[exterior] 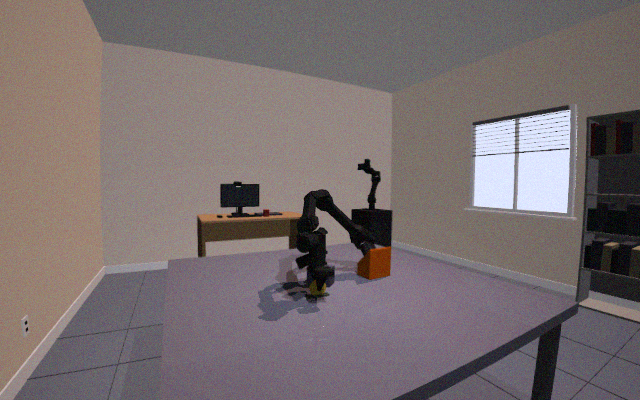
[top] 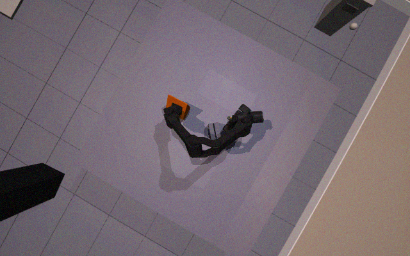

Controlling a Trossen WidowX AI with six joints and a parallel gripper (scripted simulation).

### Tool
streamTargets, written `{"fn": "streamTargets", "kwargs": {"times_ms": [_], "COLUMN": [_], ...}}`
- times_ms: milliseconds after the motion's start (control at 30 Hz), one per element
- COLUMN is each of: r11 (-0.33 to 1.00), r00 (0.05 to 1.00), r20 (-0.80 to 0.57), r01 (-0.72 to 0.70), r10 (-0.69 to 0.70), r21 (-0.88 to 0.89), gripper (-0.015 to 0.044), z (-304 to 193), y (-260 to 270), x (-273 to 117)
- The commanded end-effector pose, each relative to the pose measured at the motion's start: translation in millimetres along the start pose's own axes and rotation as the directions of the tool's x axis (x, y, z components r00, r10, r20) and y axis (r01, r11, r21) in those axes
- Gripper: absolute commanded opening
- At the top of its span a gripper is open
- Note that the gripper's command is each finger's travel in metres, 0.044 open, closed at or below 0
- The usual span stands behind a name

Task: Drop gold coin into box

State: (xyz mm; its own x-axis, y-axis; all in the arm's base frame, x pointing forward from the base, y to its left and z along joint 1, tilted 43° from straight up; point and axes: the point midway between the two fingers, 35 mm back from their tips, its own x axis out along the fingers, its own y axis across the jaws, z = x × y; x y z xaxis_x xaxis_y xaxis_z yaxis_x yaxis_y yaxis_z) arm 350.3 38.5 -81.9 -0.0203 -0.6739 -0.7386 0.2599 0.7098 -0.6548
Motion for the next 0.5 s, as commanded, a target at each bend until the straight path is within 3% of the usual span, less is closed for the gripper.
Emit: {"fn": "streamTargets", "kwargs": {"times_ms": [0, 233, 433, 467], "r11": [1.0, 1.0, 1.0, 1.0], "r00": [1.0, 1.0, 1.0, 1.0], "r20": [0.002, 0.003, 0.003, 0.003], "r01": [0.005, 0.006, 0.006, 0.006], "r10": [-0.005, -0.006, -0.006, -0.006], "r21": [-0.005, -0.004, -0.004, -0.004], "gripper": [0.0161, 0.0161, 0.0003, 0.0], "z": [-0.9, -1.4, -1.4, -1.4], "y": [-0.1, -0.6, -0.6, -0.6], "x": [8.4, 17.3, 17.3, 17.3]}}
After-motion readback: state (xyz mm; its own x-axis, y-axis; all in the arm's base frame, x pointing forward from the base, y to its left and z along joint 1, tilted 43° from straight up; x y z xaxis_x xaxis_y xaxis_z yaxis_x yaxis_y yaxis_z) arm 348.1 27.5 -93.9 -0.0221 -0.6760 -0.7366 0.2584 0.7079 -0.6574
